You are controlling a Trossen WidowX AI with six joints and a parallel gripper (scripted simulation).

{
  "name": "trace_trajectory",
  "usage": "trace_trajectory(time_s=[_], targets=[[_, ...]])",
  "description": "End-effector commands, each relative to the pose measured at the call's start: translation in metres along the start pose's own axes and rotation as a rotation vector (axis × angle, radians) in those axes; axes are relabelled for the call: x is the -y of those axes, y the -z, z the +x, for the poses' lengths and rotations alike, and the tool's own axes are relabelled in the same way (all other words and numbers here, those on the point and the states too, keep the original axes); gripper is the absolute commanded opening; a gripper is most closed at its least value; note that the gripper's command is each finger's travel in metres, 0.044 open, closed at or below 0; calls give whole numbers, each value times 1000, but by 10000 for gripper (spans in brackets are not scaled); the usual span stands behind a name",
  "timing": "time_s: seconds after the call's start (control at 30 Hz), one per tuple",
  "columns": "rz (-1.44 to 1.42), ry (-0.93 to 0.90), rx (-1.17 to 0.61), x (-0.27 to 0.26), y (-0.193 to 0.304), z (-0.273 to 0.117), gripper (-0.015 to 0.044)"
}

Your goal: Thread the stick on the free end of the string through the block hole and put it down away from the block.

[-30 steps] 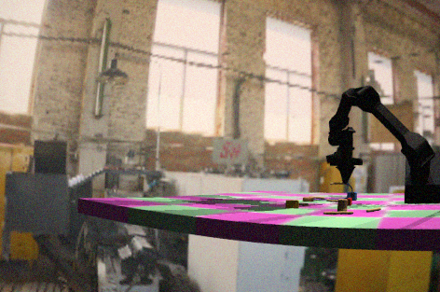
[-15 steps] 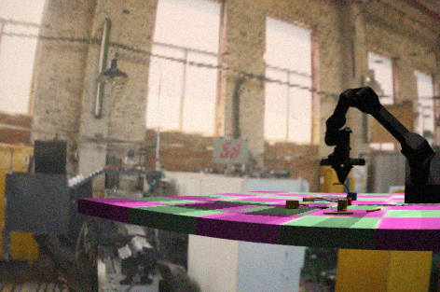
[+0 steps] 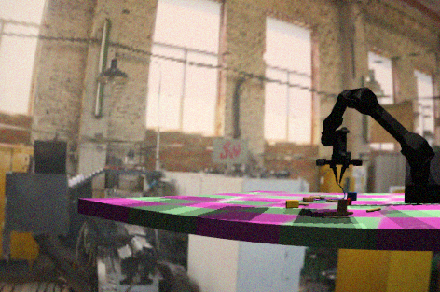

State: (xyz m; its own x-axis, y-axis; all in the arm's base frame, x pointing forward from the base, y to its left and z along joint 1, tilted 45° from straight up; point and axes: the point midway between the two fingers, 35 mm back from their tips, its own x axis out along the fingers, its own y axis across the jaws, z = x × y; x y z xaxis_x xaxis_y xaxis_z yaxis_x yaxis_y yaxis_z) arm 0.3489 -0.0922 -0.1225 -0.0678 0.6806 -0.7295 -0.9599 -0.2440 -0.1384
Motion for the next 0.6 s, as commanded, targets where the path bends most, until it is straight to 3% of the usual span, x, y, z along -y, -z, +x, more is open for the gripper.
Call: trace_trajectory(time_s=[0.0,0.2,0.57], targets=[[-127,3,2,4,-2,0,0],[-324,4,2,9,-4,0,0],[-330,4,1,12,2,-1,0]])
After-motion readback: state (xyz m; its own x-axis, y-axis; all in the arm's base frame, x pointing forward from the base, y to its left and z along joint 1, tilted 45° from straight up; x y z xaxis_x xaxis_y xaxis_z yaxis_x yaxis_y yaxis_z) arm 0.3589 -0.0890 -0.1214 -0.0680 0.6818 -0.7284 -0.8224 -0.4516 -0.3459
